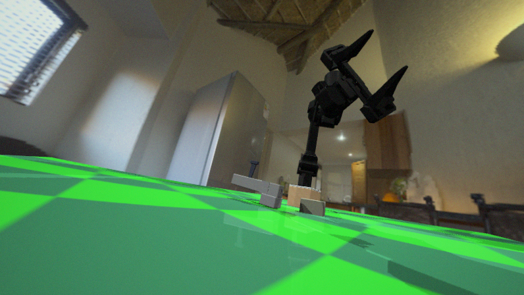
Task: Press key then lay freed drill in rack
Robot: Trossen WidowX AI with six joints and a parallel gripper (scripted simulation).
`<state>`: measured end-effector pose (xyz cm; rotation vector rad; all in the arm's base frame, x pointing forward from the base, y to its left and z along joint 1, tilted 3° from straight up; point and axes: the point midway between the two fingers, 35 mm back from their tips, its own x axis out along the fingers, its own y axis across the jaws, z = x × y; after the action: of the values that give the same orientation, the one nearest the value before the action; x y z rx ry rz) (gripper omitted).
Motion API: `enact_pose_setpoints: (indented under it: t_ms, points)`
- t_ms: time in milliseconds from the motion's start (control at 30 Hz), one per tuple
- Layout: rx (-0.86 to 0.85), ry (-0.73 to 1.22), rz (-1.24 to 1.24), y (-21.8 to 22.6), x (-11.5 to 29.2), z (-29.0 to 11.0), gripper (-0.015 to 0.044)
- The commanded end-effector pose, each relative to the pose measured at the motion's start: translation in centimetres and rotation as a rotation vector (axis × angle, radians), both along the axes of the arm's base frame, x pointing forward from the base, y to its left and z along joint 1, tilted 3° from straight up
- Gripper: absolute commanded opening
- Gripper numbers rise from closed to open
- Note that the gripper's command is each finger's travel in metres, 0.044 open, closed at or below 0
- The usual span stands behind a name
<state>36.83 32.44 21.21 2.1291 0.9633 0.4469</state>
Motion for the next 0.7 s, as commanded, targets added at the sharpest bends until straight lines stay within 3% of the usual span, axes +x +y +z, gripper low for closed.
enact_pose_setpoints:
  t_ms: [0,300,467,533,667]
  points:
    - [0.000,0.000,0.000,0.0,0.0,0.0,0.0374]
    - [-0.065,-0.018,-0.022,-0.7,0.7,-0.6,0.0138]
    - [-0.554,-0.109,-0.109,-6.6,4.8,-4.9,0.0006]
    - [-0.752,-0.129,-0.103,-9.4,5.8,-6.5,0.0000]
    - [-0.990,-0.142,-0.058,-13.1,6.4,-8.4,0.0000]
